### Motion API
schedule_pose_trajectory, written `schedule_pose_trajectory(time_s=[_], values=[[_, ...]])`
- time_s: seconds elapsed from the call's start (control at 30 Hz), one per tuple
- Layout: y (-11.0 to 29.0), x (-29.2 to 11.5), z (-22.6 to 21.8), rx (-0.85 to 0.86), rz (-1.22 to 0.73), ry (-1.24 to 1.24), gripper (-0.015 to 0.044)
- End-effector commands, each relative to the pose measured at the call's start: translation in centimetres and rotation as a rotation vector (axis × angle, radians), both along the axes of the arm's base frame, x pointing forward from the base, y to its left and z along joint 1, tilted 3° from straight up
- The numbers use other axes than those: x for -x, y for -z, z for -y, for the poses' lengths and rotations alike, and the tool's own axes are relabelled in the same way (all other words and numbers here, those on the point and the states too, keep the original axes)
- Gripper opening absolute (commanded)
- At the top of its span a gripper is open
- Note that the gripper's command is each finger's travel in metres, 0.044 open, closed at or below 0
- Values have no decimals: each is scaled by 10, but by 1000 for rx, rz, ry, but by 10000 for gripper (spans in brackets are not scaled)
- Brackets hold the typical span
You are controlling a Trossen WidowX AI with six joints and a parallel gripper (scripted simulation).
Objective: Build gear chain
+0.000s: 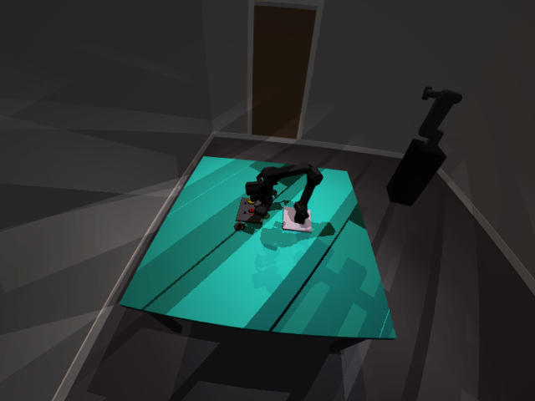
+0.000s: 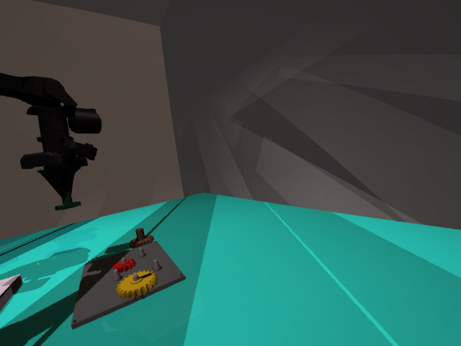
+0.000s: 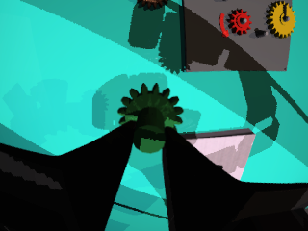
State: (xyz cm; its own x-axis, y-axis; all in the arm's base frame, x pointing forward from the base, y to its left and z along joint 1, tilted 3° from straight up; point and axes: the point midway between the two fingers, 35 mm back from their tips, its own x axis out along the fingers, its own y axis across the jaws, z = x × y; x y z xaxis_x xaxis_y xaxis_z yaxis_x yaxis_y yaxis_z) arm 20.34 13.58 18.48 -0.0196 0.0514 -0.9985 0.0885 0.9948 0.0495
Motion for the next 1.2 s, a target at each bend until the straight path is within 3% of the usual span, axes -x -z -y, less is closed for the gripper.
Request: schedule_pose_trajectory(time_s=[0.0,1.17], values=[[-5,1,1,-3,0,-4,0],[26,-54,46,1,7,18,0]])
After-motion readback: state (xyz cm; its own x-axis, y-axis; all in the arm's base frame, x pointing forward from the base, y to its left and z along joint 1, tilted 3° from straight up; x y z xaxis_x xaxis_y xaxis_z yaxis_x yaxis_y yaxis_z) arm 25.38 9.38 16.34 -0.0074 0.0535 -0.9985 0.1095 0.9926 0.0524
